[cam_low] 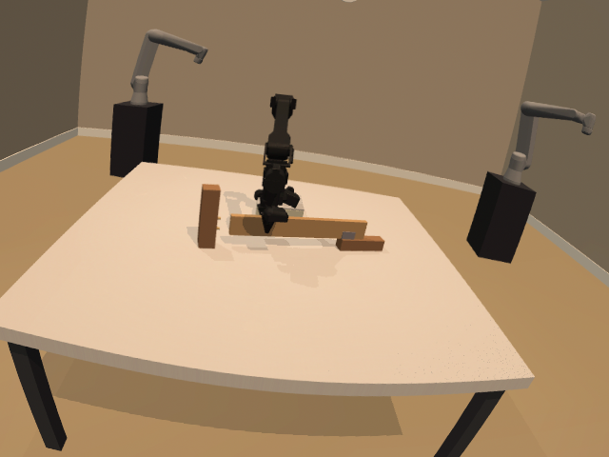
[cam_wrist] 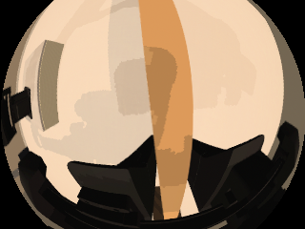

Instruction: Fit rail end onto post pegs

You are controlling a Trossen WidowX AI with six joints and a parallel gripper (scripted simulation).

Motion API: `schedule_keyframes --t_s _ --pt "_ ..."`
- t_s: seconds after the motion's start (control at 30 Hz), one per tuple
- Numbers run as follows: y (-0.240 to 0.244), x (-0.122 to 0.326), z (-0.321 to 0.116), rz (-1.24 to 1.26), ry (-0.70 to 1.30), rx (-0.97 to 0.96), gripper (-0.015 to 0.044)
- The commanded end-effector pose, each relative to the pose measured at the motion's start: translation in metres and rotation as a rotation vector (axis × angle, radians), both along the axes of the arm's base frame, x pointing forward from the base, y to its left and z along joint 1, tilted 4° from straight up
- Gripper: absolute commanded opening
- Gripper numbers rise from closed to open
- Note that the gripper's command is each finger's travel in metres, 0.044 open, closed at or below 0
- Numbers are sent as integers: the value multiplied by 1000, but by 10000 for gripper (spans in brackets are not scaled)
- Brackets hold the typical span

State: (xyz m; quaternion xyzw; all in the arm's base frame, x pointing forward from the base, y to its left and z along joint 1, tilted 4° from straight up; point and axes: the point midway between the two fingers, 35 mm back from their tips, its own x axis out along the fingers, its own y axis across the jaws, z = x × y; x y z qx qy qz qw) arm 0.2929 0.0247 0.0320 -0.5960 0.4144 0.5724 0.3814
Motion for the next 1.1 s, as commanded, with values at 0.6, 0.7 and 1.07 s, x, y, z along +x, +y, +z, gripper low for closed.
schedule_keyframes --t_s 0.6,0.7,1.07 --pt "-1 -2 1 -2 -4 2 0" --pt "-1 -2 0 -2 -4 2 0" --pt "-1 -2 2 -2 -4 2 0"
